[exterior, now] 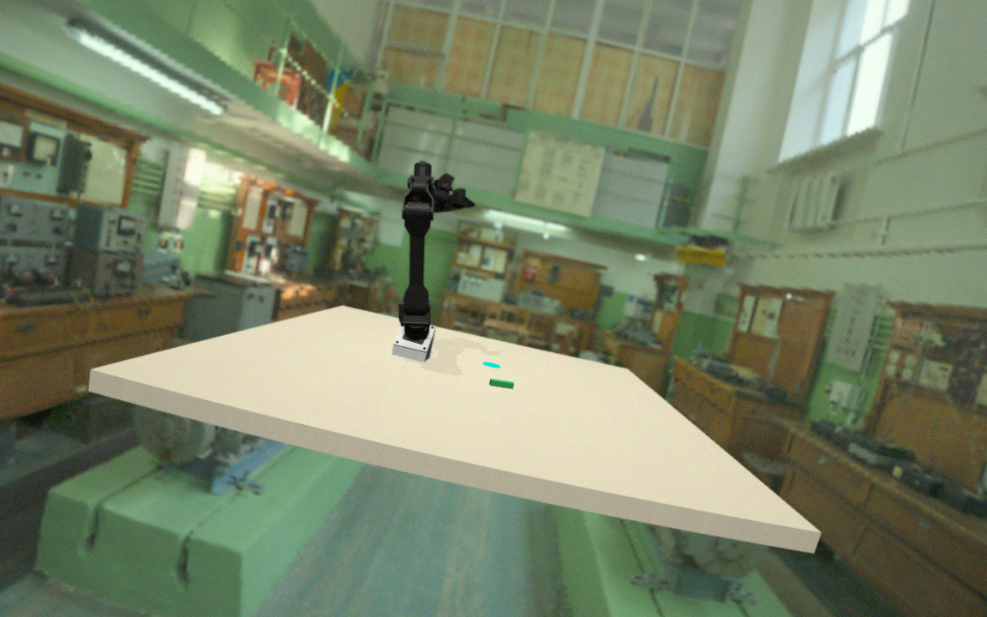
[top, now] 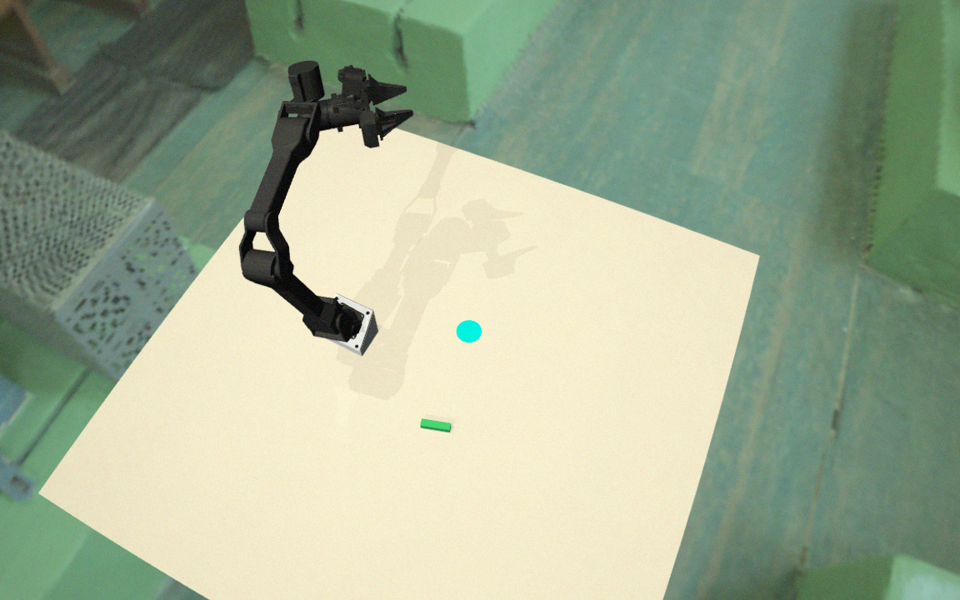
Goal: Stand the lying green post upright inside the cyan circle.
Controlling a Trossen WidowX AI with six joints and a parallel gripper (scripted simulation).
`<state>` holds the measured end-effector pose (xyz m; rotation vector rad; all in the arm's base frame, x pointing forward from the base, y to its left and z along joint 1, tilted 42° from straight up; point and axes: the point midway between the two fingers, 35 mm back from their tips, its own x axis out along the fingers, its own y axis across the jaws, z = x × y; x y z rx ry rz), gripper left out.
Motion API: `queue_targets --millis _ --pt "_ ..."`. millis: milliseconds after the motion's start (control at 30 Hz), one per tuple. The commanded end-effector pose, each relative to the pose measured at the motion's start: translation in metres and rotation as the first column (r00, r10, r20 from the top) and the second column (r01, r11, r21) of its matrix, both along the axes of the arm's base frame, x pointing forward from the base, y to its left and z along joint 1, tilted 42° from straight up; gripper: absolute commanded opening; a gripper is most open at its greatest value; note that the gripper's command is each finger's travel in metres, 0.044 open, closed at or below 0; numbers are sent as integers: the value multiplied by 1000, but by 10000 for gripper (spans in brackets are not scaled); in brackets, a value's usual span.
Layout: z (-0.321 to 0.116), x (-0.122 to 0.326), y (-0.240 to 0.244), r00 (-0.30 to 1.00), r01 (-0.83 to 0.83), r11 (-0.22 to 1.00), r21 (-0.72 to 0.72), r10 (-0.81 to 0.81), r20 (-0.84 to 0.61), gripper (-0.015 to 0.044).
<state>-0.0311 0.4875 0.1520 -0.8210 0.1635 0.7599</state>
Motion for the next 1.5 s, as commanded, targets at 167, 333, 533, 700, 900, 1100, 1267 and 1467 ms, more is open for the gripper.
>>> queue_targets --millis 167,333,533,700,900,1100,1267,1467 --pt "-3 64 -11 994 110 991 -74 -111 -9 242" --pt "-6 132 -35 971 231 960 -156 -237 -22 232" --pt "-10 204 -77 921 365 896 -254 -387 -41 232" --pt "-13 256 -123 860 464 816 -346 -508 -42 232" --pt "-16 306 -187 766 557 696 -453 -642 -45 232" --pt "-17 339 -258 648 615 561 -555 -760 -51 232" --pt "-18 354 -318 533 634 444 -633 -844 -58 232" --pt "-16 357 -390 378 623 309 -718 -923 -70 232"
